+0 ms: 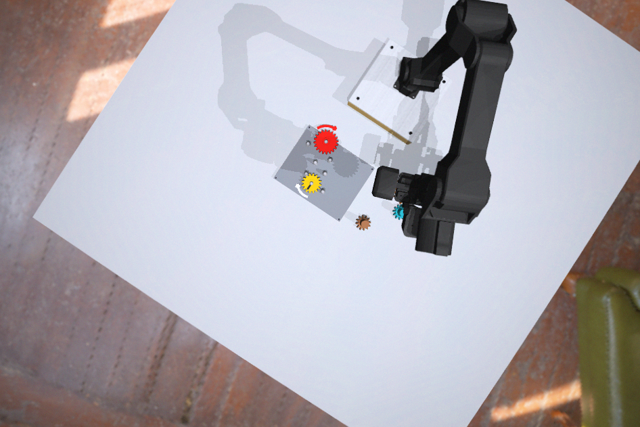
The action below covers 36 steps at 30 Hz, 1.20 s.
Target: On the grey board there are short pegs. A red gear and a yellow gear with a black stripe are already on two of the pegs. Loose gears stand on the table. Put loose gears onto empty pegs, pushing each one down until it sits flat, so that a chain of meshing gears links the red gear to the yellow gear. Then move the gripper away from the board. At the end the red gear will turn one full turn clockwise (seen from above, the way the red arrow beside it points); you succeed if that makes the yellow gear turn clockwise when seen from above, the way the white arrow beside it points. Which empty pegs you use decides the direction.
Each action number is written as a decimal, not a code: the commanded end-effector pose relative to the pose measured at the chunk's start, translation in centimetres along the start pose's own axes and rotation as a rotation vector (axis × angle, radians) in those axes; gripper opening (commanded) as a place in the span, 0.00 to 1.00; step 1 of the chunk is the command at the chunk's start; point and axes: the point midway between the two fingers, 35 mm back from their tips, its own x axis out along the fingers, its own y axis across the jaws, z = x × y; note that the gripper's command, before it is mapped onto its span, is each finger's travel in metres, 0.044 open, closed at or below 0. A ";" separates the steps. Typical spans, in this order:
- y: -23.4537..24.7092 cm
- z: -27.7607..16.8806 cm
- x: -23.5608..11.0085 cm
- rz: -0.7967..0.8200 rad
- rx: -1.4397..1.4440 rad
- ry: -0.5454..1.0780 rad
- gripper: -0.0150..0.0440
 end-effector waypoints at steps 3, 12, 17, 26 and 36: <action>-1.2 0.3 0.5 -0.004 -0.004 0.003 0.25; -3.2 0.8 1.1 -0.007 -0.006 0.002 0.25; -4.4 1.0 1.5 -0.009 -0.006 0.002 0.25; -6.4 1.2 2.1 -0.012 -0.008 0.001 0.25; -8.8 1.3 2.8 -0.015 -0.010 0.001 0.25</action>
